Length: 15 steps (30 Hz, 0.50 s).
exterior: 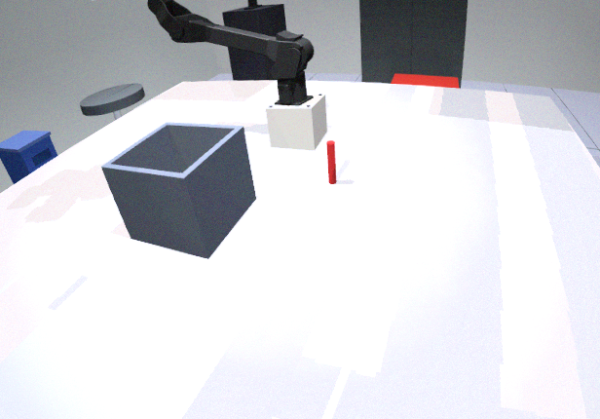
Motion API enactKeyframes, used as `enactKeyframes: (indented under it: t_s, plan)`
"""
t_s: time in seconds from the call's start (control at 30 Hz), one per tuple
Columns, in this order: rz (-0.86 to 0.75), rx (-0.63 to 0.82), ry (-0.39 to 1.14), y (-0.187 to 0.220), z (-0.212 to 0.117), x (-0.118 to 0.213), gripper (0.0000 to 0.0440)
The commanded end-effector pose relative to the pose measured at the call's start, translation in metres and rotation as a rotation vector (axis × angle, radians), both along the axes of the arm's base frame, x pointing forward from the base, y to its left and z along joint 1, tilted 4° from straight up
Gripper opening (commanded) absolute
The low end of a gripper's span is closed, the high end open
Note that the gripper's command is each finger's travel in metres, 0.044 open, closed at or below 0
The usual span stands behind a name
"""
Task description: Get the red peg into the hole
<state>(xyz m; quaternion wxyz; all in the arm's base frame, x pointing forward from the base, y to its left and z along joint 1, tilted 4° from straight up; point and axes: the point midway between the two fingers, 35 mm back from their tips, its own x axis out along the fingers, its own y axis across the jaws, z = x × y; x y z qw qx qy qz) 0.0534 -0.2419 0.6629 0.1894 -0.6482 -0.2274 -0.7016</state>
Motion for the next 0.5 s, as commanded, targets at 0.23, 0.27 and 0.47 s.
enactKeyframes:
  t_s: [0.23,0.27,0.47]
  plan:
    - [-0.1,-0.37,-0.062,0.119,-0.005,-0.049,0.044]
    - [-0.11,-0.403,-0.064,0.13,-0.007,-0.051,0.044]
    - [-0.167,-0.605,-0.064,0.196,-0.024,-0.062,0.044]
